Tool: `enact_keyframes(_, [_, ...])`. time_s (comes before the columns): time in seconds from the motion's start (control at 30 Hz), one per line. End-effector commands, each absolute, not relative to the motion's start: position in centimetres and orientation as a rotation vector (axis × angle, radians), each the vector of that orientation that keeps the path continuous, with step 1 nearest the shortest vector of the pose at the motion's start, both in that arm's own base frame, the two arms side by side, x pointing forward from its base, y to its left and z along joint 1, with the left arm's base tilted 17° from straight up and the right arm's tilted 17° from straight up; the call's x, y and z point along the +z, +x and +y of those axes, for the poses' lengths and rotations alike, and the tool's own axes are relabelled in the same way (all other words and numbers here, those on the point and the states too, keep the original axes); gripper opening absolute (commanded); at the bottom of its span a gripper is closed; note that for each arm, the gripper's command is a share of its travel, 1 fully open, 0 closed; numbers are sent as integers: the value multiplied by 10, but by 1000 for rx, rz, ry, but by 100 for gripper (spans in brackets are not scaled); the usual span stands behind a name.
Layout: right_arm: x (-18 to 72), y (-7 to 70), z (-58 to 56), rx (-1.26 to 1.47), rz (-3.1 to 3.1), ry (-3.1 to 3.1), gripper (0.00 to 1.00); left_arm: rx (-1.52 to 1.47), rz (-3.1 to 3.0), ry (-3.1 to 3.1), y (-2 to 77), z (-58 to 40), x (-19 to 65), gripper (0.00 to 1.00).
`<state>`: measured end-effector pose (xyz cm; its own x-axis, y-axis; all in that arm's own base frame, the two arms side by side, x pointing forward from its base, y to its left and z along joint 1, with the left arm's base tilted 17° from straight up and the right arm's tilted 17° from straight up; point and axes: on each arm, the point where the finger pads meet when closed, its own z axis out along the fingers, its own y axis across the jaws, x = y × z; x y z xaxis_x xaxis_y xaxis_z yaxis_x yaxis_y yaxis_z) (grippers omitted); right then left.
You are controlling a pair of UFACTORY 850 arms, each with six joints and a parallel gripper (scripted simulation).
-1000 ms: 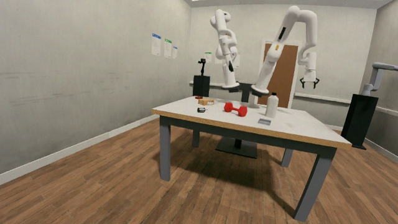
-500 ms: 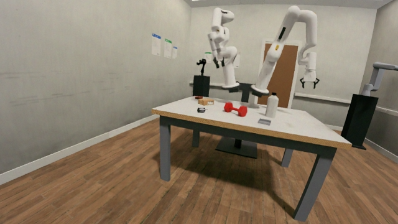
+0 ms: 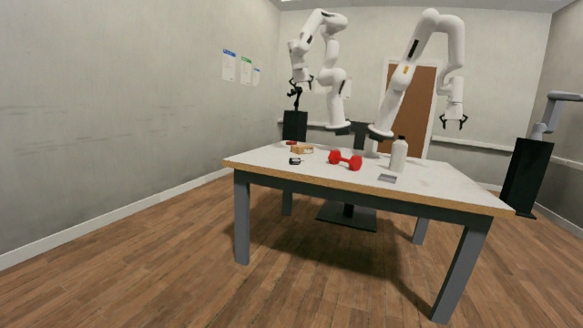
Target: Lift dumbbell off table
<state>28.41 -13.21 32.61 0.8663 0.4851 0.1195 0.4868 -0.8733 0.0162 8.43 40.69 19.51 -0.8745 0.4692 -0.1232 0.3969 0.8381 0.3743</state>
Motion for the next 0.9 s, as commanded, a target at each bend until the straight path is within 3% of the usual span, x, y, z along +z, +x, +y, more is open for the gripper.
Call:
enact_keyframes(0.0, [348,277,-169,-180,-488,-3101,100,507,2808,670,84,407,196,100])
enact_keyframes(0.6, [440,185,-300,-221,864,-3085,100,507,2808,670,84,407,196,100])
enact_keyframes(0.87, [495,101,-345,-241,1618,-2812,100,507,2808,670,84,407,196,100])
